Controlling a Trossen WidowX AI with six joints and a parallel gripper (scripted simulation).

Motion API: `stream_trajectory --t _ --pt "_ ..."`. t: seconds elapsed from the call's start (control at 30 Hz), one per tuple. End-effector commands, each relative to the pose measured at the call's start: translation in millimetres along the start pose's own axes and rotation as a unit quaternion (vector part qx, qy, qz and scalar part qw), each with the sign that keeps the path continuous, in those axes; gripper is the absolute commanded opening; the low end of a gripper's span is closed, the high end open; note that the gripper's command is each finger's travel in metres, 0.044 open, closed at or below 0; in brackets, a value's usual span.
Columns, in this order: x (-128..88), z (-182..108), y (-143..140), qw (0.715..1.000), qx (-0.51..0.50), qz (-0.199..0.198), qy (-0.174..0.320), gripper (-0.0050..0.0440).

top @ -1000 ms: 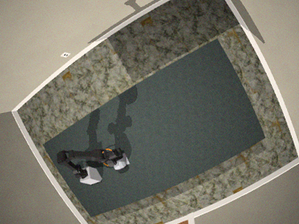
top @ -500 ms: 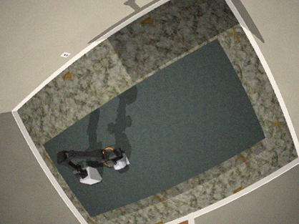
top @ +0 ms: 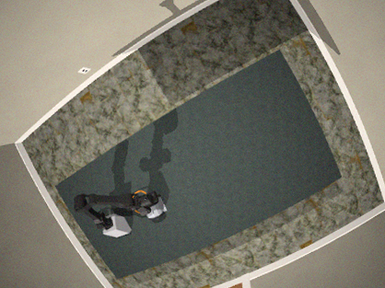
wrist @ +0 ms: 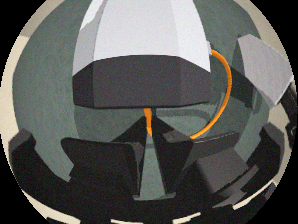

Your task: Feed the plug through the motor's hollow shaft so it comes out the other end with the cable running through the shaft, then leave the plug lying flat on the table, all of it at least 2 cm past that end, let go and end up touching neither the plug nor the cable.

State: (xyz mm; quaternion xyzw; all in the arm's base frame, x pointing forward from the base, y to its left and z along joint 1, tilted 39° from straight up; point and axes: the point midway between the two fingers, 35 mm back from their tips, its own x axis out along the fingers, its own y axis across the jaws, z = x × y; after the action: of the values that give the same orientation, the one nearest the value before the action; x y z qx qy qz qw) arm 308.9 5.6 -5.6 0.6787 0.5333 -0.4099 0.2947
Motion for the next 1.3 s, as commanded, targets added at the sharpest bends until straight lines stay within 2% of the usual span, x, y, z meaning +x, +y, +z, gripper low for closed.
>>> stream_trajectory --t 0.0,0.1,0.3,0.33,0.4,0.43,0.5,0.57,0.67,0.73,0.8,1.07,1.23,1.27 --pt "0 0 0 1.0 0.0 0.0 0.0 0.0024" --pt "0 0 0 1.0 0.0 0.0 0.0 0.0096" --pt "-2 -1 1 1.0 0.0 0.0 0.0 0.01" --pt "0 -1 1 1.0 -0.004 0.001 -0.001 0.0124" --pt "-1 -12 5 0.999 -0.036 0.012 -0.005 0.016" --pt "-2 -22 8 0.998 -0.064 0.021 -0.009 0.016" --pt "-3 -19 12 0.993 -0.111 0.022 -0.01 0.016" --pt "-10 -32 27 0.979 -0.196 0.049 -0.019 0.016" --pt "-41 -17 56 0.958 -0.266 0.097 -0.044 0.016" --pt "-41 -17 56 0.958 -0.266 0.097 -0.044 0.016" --pt "-54 -5 67 0.94 -0.317 0.111 -0.061 0.016" --pt "-59 35 72 0.878 -0.465 0.087 -0.077 0.016" --pt "-58 54 73 0.824 -0.556 0.072 -0.08 0.016" --pt "-58 54 73 0.824 -0.556 0.072 -0.08 0.016"
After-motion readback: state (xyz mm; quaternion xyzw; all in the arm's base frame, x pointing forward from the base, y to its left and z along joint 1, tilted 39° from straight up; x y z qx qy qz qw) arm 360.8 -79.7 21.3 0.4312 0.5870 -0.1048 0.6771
